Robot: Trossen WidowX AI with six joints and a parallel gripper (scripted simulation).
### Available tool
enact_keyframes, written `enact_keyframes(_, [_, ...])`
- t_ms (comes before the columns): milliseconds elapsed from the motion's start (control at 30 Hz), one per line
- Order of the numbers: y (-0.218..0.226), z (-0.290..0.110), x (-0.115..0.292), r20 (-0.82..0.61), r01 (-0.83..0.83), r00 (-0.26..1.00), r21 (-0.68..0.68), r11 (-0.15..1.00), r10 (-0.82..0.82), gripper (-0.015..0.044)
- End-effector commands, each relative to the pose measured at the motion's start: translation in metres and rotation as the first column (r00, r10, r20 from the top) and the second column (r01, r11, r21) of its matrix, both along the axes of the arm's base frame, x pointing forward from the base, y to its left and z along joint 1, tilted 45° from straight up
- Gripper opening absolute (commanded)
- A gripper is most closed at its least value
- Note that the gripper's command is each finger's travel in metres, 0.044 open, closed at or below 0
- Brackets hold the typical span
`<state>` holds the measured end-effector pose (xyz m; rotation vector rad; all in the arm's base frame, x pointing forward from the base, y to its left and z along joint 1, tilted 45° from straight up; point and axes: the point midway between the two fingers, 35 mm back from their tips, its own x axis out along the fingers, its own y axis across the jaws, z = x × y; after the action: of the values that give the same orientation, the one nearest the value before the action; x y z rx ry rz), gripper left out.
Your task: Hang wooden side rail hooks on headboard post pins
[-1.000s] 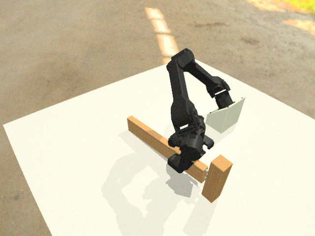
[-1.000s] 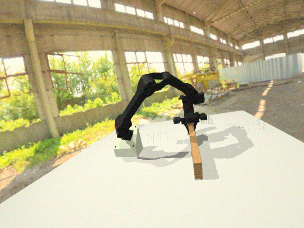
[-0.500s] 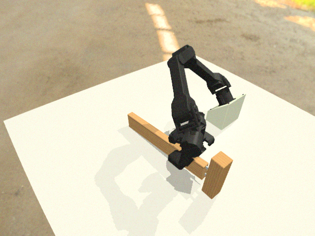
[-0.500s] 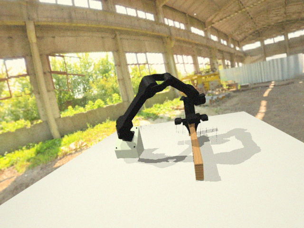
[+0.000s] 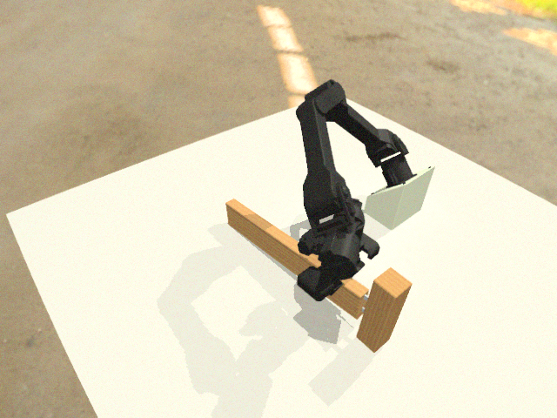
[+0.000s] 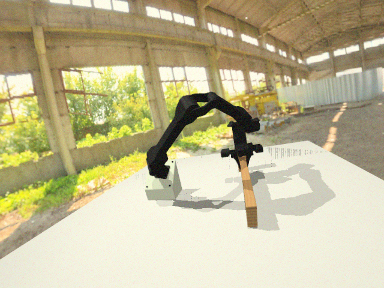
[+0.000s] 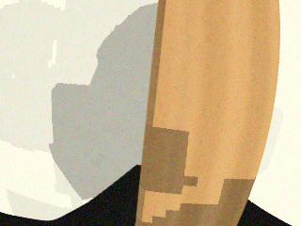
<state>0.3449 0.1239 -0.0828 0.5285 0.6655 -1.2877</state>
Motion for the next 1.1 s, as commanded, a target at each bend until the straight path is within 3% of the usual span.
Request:
enact_keyframes(0, [0.0069,0.0010,0.0002,0.007,-0.011,1.000,0.007,1.000,0.011,0.0000])
enact_keyframes(1067, [0.0070,-0.0036,-0.0031,0.007,-0.011,1.000,0.007,1.000,0.011,0.0000])
